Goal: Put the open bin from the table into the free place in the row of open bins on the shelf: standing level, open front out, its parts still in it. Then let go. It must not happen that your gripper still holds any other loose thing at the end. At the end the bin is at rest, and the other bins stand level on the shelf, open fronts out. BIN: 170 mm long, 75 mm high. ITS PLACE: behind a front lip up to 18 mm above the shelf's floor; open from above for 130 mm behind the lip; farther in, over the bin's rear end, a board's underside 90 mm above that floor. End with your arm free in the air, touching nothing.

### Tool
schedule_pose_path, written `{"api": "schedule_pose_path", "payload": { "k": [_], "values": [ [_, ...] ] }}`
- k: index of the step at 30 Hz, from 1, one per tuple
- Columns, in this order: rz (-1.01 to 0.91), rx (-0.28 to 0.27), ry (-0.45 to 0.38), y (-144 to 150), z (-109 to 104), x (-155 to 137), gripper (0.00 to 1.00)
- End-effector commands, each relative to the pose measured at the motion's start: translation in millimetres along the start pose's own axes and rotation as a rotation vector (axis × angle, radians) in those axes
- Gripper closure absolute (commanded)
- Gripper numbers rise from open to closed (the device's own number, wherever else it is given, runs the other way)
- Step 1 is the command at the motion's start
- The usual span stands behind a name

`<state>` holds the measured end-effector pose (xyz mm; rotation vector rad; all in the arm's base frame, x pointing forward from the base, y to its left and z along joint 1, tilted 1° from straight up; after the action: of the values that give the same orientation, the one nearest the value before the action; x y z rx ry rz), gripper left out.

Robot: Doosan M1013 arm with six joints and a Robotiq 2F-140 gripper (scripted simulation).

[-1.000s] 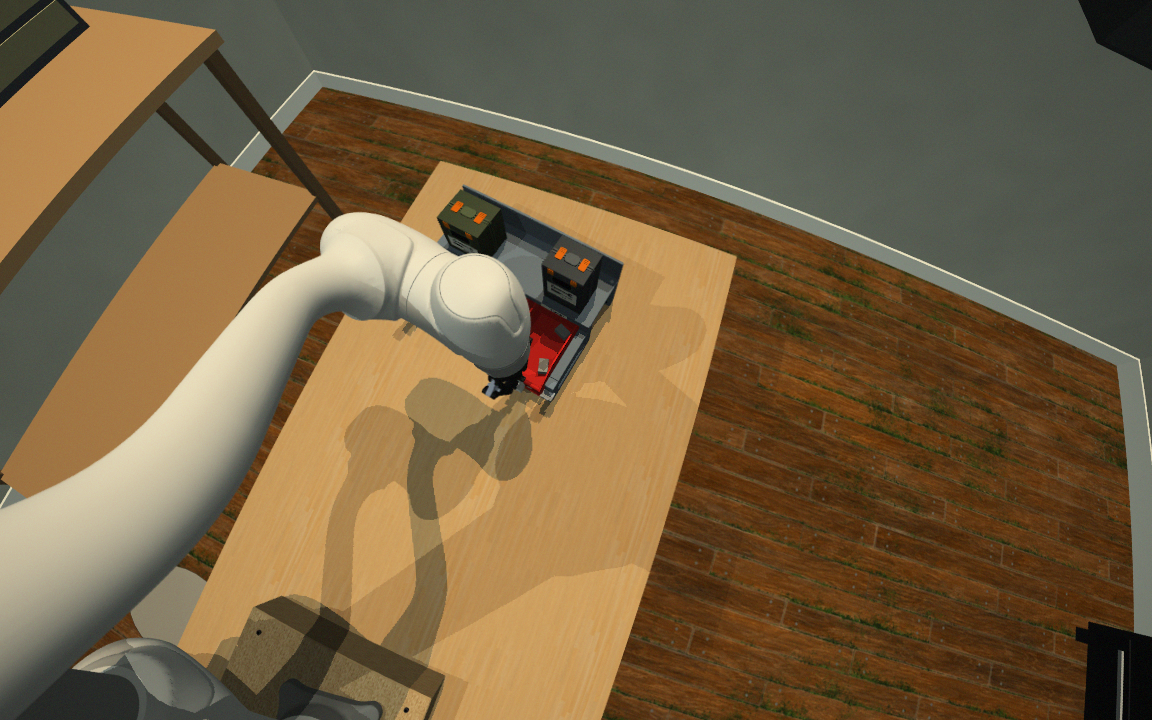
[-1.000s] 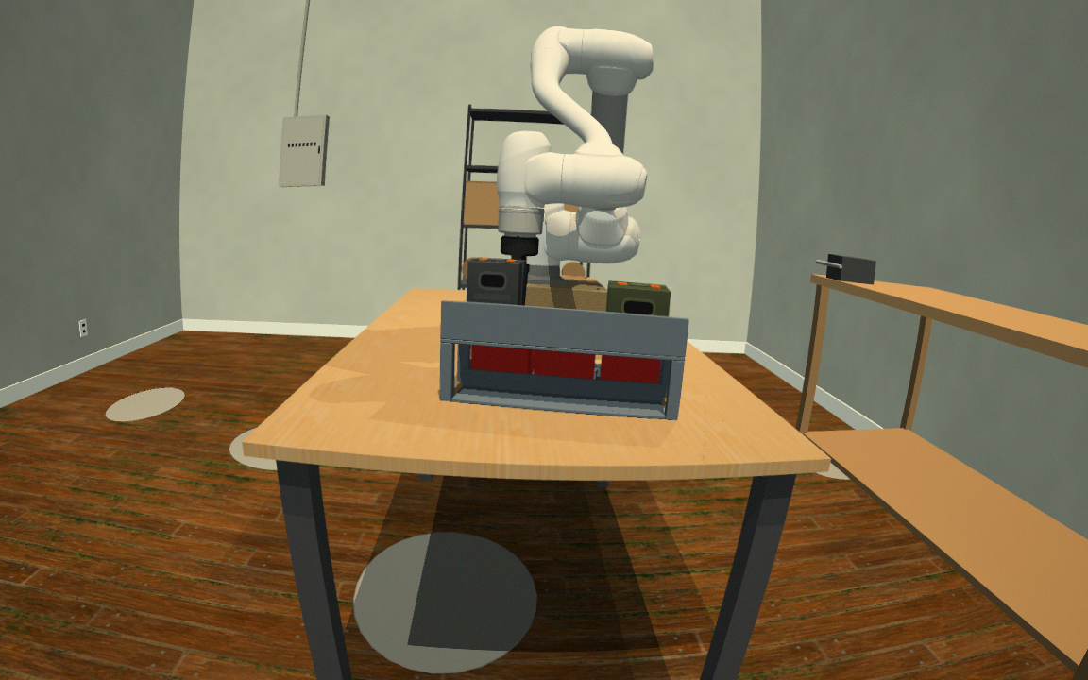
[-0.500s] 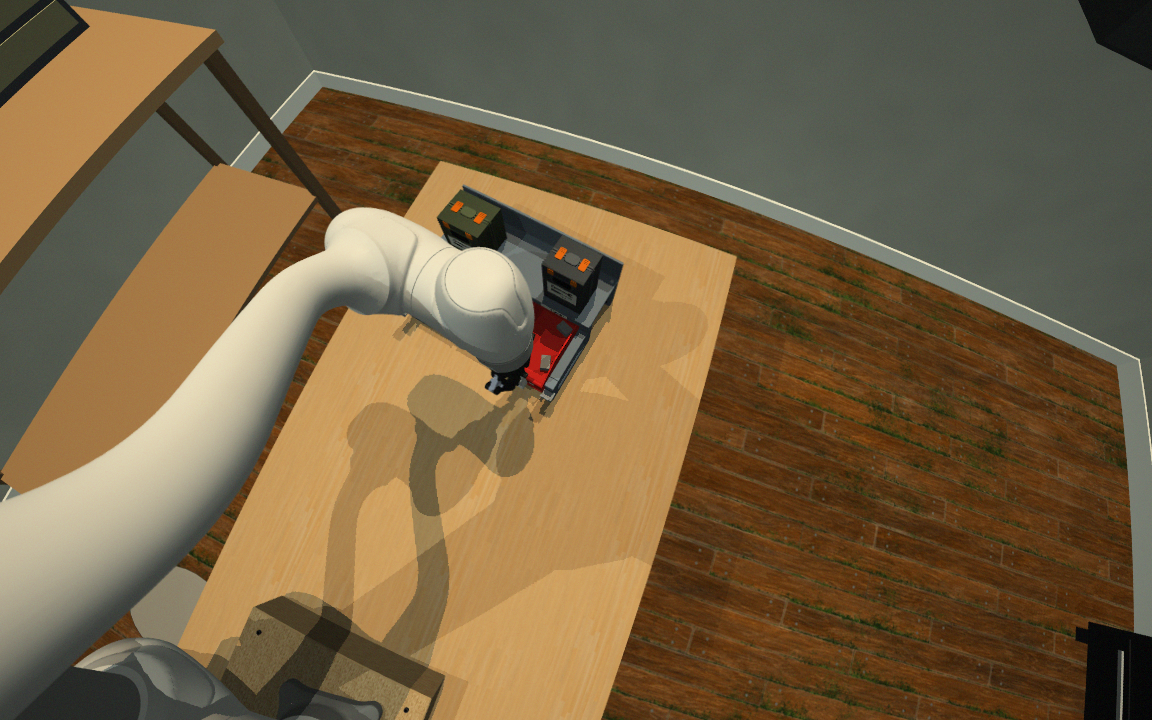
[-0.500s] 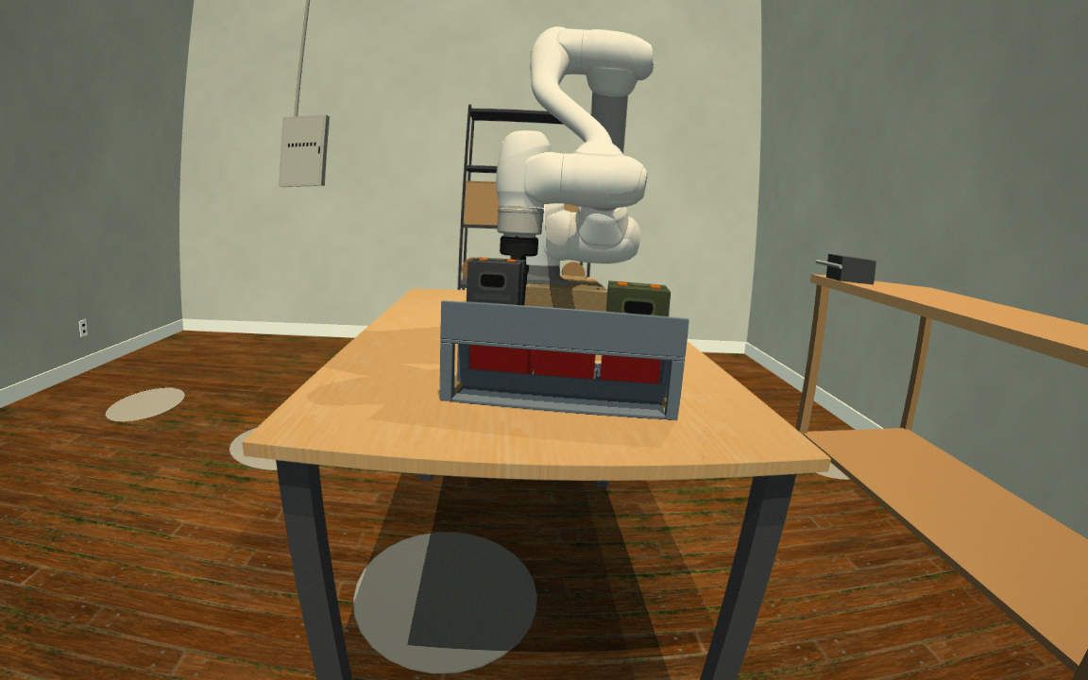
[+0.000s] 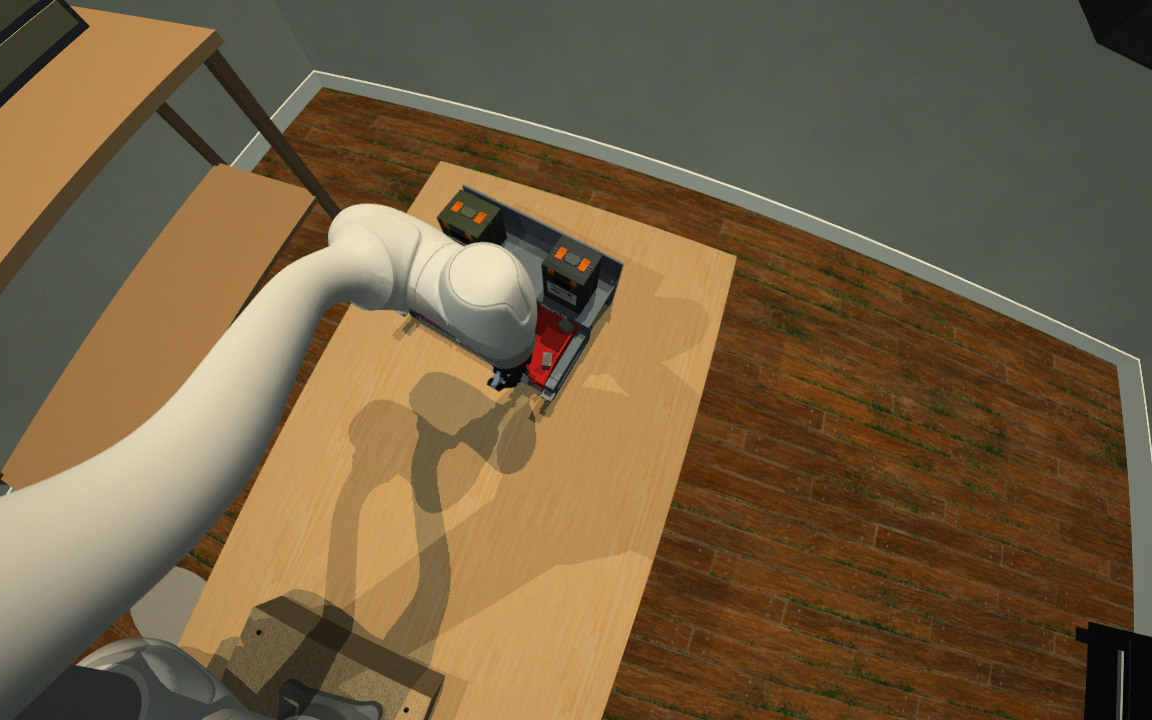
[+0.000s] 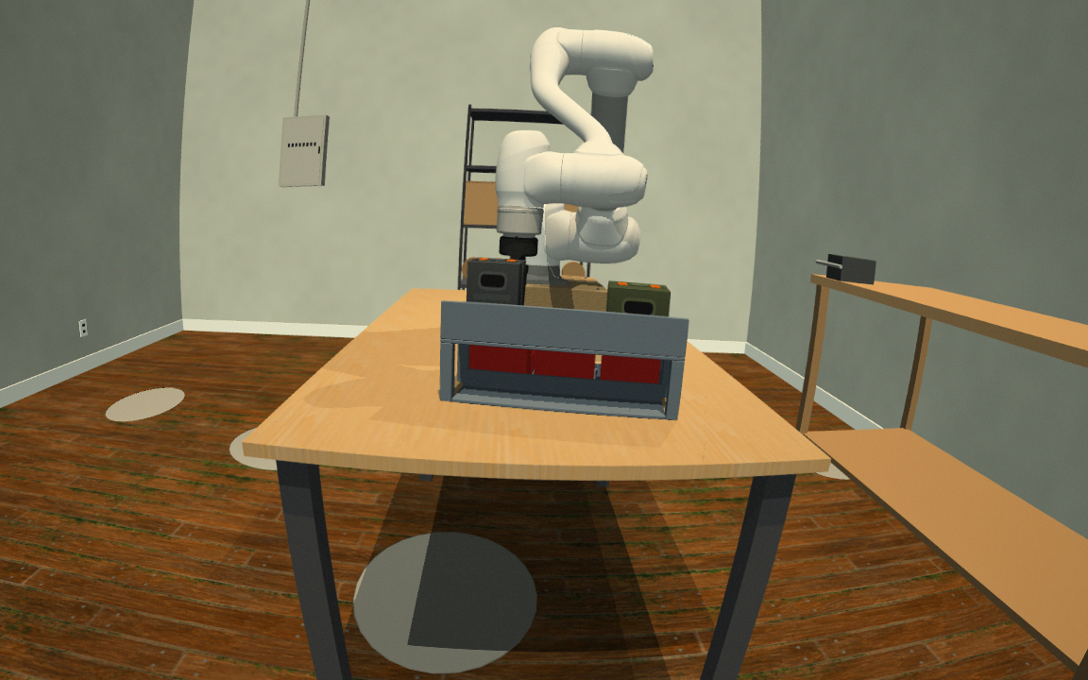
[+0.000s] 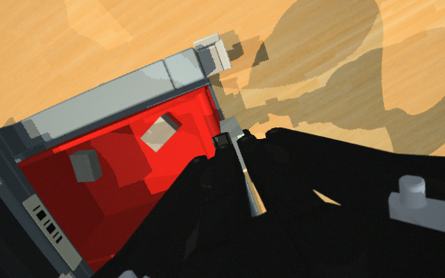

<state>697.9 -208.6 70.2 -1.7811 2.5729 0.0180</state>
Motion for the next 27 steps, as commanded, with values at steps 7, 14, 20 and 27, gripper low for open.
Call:
{"api": "schedule_pose_path", "payload": {
  "k": [7, 14, 20, 27],
  "values": [
    [0.000, 0.000, 0.000, -3.3, -0.2, 0.0, 1.00],
    [0.000, 0.000, 0.000, -4.7, -0.2, 0.0, 1.00],
    [0.000, 0.000, 0.000, -6.0, -0.2, 0.0, 1.00],
    [0.000, 0.000, 0.000, -6.7, -0.2, 0.0, 1.00]
  ]
}}
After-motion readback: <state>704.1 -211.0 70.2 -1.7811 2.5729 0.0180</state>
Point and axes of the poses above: the point where the finger pads meet when closed, its own z axis out along the fingers, its own y axis across the jaws, x = y × z, the point moved 10 cm from there along -z, back along the fingers
